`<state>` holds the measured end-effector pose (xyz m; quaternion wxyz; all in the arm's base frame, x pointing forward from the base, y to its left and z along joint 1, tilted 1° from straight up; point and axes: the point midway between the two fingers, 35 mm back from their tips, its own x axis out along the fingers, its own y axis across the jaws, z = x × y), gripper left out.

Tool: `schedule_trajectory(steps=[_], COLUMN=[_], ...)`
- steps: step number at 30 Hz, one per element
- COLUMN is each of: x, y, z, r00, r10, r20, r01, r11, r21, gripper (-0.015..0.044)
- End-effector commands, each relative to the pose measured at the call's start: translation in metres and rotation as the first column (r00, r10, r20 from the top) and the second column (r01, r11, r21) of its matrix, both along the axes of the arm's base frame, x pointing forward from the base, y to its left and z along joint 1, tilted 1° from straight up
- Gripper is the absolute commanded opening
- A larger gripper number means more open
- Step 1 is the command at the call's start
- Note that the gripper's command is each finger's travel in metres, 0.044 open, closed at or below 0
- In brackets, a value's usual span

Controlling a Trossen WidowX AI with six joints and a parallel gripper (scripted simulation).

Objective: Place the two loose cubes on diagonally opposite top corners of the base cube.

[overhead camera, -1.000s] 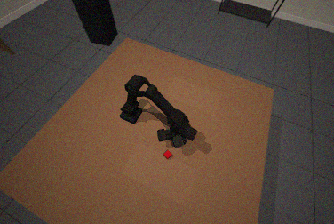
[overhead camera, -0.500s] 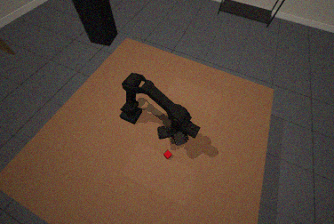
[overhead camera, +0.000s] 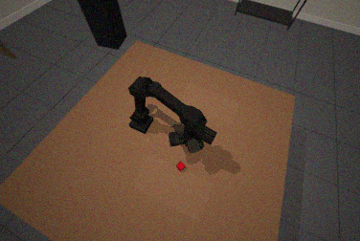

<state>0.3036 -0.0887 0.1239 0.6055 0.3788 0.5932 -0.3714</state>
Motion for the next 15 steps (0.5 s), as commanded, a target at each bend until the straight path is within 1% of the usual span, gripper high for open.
schedule_trajectory(steps=[1,8,15], x=[0.001,0.008,0.013], y=[0.005,0.026,0.048], z=[0.003,-0.003,-0.010], r00=[0.998,0.935,0.787], r10=[0.062,0.356,0.617], r20=[0.002,0.004,0.004], r01=[-0.062,-0.356,-0.617], r11=[0.998,0.935,0.787], r21=[0.004,-0.002,-0.008], gripper=[0.0105,0.0105,0.0105])
